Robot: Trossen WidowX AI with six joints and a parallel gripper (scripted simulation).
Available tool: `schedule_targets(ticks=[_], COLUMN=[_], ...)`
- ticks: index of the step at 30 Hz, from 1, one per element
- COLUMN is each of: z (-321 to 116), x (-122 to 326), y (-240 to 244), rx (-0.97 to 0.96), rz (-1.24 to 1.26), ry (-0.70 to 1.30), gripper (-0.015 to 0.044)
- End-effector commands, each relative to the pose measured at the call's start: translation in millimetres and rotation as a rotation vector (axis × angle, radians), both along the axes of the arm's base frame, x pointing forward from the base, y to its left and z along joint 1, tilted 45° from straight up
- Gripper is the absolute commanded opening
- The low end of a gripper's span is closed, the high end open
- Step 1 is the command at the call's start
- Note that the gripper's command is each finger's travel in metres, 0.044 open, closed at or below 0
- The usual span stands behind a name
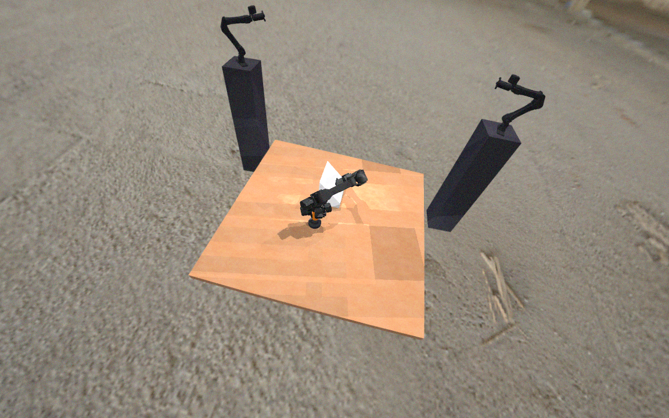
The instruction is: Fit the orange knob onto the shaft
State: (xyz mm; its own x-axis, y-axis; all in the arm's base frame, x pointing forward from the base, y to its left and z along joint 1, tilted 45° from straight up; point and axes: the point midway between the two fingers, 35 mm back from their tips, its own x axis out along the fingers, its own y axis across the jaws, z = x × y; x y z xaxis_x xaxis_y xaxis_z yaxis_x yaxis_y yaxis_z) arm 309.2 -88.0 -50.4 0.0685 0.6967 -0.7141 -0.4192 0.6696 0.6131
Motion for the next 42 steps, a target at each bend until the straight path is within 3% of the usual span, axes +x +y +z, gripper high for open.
schedule_targets(ticks=[1, 17, 24, 42], z=[-1.7, 2.4, 2.8, 0.0], x=[0.8, 1.5, 3.6, 0.4], y=[-1.1, -4.1, -3.9, -1.4], rx=[0.000, -0.001, -0.015, -0.015], rz=[0.002, 0.009, 0.152, 0.152], ry=[-0.004, -0.011, -0.150, -0.150], gripper=[0.0000, 0.0000, 0.0000, 0.0000])
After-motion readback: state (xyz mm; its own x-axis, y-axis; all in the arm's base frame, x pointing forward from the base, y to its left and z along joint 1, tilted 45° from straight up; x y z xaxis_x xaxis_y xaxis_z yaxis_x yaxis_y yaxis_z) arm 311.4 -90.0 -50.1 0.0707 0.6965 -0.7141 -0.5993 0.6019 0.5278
